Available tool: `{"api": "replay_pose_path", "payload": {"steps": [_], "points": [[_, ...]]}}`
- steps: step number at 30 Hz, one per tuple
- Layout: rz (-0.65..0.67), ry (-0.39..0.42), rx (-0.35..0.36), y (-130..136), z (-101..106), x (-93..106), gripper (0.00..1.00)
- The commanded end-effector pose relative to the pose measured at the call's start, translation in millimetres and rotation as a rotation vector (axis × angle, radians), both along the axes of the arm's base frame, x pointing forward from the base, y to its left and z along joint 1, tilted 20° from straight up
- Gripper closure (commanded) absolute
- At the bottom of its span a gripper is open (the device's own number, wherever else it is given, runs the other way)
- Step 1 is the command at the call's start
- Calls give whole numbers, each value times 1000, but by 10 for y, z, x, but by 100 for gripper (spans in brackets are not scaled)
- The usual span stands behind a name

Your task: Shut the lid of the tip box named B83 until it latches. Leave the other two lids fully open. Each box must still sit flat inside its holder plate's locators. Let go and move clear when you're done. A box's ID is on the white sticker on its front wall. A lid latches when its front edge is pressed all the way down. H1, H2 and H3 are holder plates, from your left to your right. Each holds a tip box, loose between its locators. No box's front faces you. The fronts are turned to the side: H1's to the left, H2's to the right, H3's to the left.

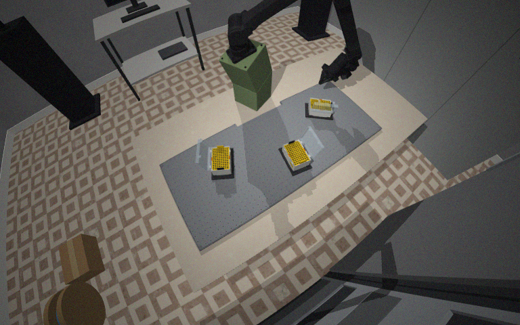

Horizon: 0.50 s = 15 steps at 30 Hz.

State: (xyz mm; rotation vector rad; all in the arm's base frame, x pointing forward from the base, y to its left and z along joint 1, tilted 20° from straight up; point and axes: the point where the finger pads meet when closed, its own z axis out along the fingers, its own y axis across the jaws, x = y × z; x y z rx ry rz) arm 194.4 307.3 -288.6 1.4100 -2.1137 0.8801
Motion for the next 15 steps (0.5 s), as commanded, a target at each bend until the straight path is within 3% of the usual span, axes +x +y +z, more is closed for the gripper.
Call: {"api": "replay_pose_path", "payload": {"steps": [1,15], "points": [[1,2,18,27,-224,86,100],[1,3,14,-198,-836,184,100]]}}
